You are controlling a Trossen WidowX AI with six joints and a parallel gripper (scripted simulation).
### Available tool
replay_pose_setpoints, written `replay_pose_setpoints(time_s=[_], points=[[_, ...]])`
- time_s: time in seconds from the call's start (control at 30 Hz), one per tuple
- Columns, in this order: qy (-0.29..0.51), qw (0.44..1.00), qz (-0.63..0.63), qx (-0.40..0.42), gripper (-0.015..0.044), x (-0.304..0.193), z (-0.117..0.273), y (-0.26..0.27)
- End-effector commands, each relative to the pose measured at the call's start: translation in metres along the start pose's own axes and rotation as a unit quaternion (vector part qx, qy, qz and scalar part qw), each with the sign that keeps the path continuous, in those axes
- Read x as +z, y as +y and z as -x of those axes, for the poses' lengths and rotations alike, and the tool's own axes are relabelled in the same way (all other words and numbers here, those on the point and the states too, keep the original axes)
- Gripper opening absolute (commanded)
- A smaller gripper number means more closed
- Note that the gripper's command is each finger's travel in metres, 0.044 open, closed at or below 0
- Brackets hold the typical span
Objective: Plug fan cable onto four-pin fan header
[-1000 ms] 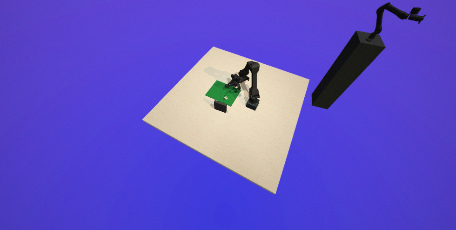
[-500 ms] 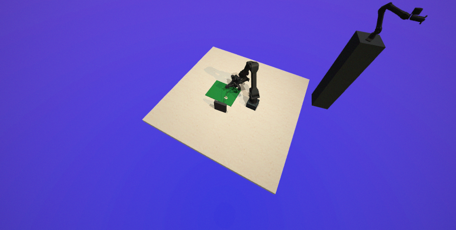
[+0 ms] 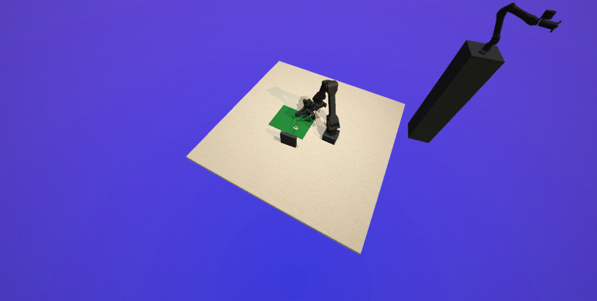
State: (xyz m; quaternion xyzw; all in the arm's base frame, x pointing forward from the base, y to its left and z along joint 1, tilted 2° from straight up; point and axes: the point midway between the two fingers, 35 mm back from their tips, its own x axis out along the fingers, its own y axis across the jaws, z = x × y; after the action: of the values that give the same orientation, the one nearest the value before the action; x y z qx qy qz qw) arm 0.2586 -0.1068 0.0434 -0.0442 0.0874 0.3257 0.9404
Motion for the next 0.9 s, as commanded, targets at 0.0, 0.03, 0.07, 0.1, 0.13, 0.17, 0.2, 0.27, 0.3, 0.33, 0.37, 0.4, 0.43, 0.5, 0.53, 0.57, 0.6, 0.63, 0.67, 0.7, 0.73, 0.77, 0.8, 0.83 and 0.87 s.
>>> replay_pose_setpoints(time_s=[0.0,0.03,0.07,0.1,0.13,0.17,0.2,0.27,0.3,0.33,0.37,0.4,0.43,0.5,0.53,0.57,0.6,0.63,0.67,0.7,0.73,0.77,0.8,0.83,0.87], points=[[0.002,1.000,0.004,0.000,0.0000,-0.004,0.000,-0.002],[0.002,1.000,0.004,0.000,0.0000,-0.005,0.000,-0.002],[0.002,1.000,0.004,0.000,0.0000,-0.006,0.000,-0.002],[0.002,1.000,0.004,0.000,0.0000,-0.006,0.000,-0.002],[0.002,1.000,0.004,0.000,0.0000,-0.007,0.000,-0.002],[0.002,1.000,0.004,0.000,0.0000,-0.008,0.000,-0.002],[0.002,1.000,0.004,0.000,0.0000,-0.009,0.000,-0.002],[0.002,1.000,0.004,0.000,0.0000,-0.010,0.000,-0.002],[0.002,1.000,0.004,0.000,0.0000,-0.011,0.000,-0.002],[0.002,1.000,0.004,0.000,0.0000,-0.012,0.000,-0.002],[0.002,1.000,0.004,0.000,0.0000,-0.013,0.000,-0.002],[0.002,1.000,0.004,0.000,0.0000,-0.013,-0.001,-0.002],[0.002,1.000,0.004,0.000,0.0000,-0.014,-0.001,-0.002],[0.002,1.000,0.004,0.000,0.0000,-0.016,-0.001,-0.002],[0.002,1.000,0.004,0.000,0.0000,-0.017,-0.001,-0.002],[0.002,1.000,0.004,0.000,0.0000,-0.017,-0.001,-0.003],[0.002,1.000,0.004,0.000,0.0000,-0.018,-0.001,-0.003],[0.002,1.000,0.004,0.000,0.0000,-0.019,-0.001,-0.003],[0.002,1.000,0.004,0.000,0.0000,-0.020,-0.001,-0.003],[0.002,1.000,0.004,0.000,0.0000,-0.020,-0.001,-0.003],[0.002,1.000,0.004,0.000,0.0000,-0.021,-0.001,-0.003],[0.002,1.000,0.004,0.000,0.0000,-0.022,-0.001,-0.003],[0.002,1.000,0.004,0.000,0.0000,-0.023,-0.001,-0.003],[0.002,1.000,0.004,0.000,0.0000,-0.023,-0.002,-0.003],[0.002,1.000,0.004,0.000,0.0000,-0.024,-0.002,-0.003]])
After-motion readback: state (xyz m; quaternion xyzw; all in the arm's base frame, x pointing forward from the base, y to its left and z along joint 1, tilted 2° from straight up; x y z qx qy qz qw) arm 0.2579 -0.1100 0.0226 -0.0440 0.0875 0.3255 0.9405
